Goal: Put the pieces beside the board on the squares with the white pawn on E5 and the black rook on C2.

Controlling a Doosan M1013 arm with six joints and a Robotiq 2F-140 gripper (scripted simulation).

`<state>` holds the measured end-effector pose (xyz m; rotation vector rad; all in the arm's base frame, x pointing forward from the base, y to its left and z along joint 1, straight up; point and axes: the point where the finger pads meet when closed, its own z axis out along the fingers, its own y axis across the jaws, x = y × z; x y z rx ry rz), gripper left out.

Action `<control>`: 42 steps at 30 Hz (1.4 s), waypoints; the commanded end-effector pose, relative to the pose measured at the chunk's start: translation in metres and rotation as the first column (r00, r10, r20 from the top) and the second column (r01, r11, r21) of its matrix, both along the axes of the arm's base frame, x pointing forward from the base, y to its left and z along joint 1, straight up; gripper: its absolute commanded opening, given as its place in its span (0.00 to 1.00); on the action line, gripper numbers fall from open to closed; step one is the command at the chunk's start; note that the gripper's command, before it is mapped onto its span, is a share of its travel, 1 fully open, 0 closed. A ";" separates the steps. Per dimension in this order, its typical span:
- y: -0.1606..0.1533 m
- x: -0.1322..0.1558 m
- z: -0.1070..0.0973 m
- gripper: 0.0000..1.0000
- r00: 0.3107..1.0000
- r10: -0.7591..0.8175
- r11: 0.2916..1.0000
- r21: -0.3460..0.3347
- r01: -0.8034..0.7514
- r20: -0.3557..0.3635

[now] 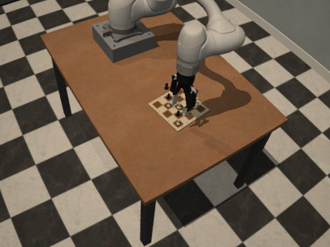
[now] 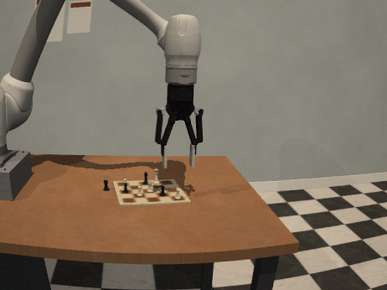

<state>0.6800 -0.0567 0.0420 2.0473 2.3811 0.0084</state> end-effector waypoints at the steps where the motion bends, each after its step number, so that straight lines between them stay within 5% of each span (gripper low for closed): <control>1: 0.000 0.000 0.000 1.00 1.000 0.000 1.000 0.000 0.000 0.000; 14: 0.001 -0.002 0.000 1.00 1.000 0.003 1.000 0.000 -0.003 0.000; 16: 0.016 -0.035 0.001 1.00 0.999 0.047 0.999 0.000 -0.047 0.000; 18: 0.016 -0.035 0.001 1.00 0.999 0.047 0.999 0.000 -0.047 0.000; 20: 0.041 -0.097 0.000 1.00 0.989 0.145 0.989 -0.001 -0.145 0.001; 25: 0.060 -0.154 -0.003 1.00 0.980 0.197 0.980 -0.001 -0.197 0.001; 28: 0.077 -0.216 -0.010 1.00 0.963 0.270 0.963 -0.001 -0.270 0.001; 31: 0.080 -0.230 -0.012 1.00 0.958 0.287 0.958 -0.001 -0.287 0.001; 32: 0.080 -0.230 -0.012 0.22 0.958 0.287 0.958 -0.001 -0.287 0.001; 42: 0.080 -0.230 -0.012 0.22 0.958 0.287 0.958 -0.001 -0.287 0.001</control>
